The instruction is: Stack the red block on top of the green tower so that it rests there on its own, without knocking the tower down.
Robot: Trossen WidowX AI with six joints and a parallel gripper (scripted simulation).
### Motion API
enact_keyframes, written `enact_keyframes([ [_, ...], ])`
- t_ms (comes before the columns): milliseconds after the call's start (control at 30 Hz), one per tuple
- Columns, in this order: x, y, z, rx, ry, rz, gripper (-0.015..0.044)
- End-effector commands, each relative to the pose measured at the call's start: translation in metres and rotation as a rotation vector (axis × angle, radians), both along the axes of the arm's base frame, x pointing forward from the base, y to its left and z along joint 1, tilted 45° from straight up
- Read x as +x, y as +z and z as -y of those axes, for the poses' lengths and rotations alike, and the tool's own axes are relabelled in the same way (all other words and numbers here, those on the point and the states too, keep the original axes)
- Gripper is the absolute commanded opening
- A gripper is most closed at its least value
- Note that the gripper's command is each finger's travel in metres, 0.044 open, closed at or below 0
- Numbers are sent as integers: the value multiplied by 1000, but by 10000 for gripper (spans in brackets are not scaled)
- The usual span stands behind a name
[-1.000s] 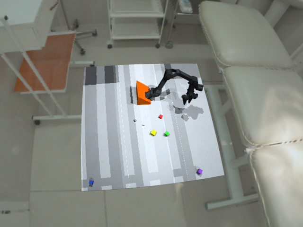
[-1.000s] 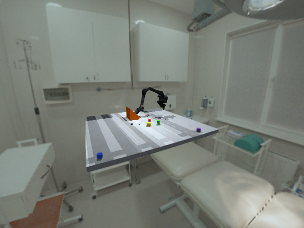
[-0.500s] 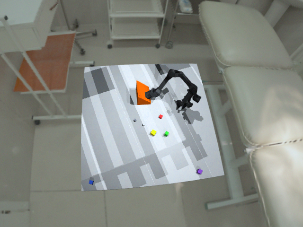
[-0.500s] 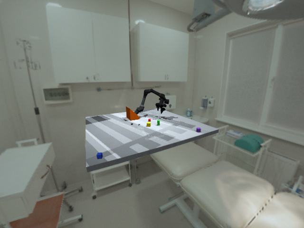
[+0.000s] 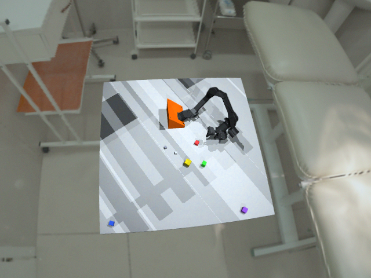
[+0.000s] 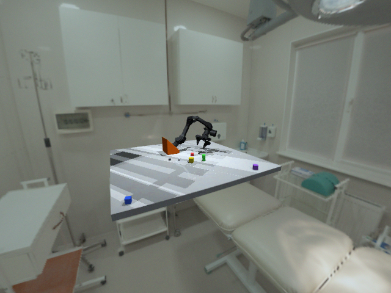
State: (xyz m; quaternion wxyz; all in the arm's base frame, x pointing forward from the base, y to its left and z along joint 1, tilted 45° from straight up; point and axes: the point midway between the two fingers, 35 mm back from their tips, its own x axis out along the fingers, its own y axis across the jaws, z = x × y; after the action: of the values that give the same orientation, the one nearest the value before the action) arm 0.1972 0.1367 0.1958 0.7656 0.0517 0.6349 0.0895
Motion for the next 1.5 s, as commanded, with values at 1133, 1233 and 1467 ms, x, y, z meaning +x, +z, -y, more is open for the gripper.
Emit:
enact_keyframes([
  [1133,16,-74,95,617,-531,-469,440],
  [1233,18,-75,94,617,-531,-469,440],
  [1467,19,-98,71,617,-531,-468,440],
])
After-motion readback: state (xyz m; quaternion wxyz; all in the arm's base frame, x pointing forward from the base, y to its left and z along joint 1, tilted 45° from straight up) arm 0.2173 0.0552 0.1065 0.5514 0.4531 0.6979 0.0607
